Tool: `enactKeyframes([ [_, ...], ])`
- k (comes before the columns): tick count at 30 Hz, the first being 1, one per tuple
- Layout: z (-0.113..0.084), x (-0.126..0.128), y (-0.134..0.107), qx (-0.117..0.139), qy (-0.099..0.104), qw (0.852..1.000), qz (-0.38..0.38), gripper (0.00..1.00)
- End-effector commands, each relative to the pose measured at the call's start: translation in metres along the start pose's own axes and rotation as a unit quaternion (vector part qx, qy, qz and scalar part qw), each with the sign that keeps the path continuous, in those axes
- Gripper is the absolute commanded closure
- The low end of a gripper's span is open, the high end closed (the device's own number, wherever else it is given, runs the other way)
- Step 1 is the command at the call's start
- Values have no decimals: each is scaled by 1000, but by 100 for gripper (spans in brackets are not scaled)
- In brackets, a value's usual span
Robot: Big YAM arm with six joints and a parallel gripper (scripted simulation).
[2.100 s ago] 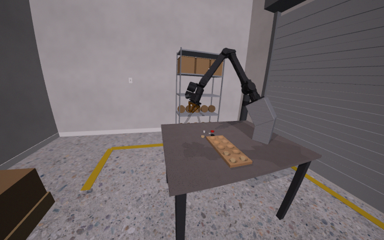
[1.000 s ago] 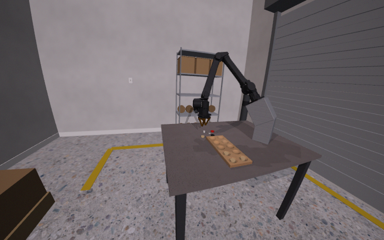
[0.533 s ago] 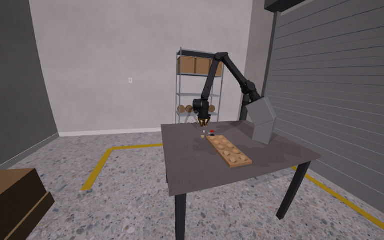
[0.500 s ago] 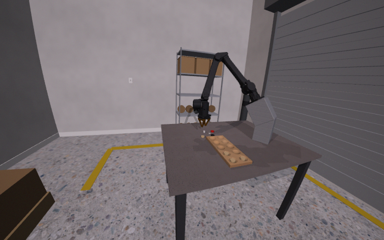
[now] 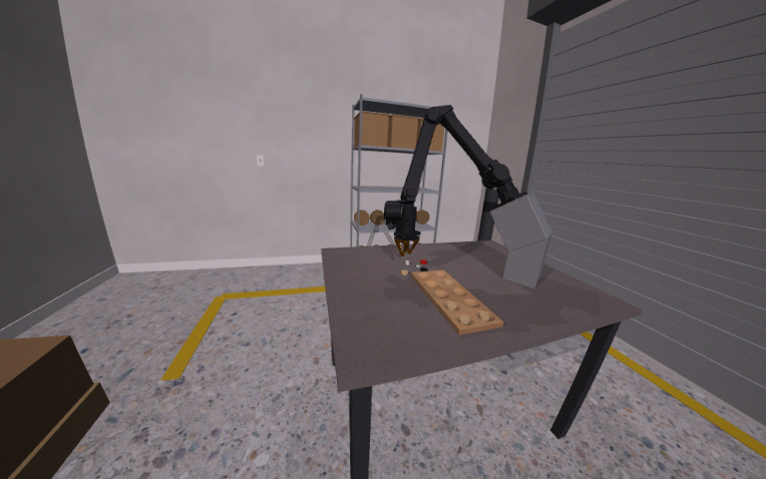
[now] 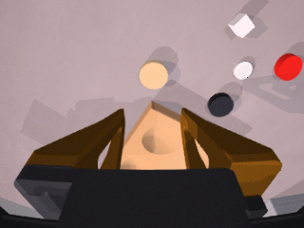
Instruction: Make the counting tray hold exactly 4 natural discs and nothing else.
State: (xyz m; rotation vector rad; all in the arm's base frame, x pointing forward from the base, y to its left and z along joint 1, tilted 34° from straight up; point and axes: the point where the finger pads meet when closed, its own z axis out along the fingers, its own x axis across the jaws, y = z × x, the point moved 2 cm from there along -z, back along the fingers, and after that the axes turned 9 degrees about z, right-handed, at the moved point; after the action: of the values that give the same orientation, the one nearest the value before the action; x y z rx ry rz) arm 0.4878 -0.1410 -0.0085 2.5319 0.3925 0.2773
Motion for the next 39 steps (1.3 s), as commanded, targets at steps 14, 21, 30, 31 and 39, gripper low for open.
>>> enactKeyframes([
  [14,23,7,10,-6,7,1000,3,55],
  [21,36,4,8,-5,5,1000,2,55],
  [30,41,9,15,-10,12,1000,6,55],
  [31,49,5,9,-6,5,1000,2,55],
  [39,61,4,8,-5,5,1000,1,55],
])
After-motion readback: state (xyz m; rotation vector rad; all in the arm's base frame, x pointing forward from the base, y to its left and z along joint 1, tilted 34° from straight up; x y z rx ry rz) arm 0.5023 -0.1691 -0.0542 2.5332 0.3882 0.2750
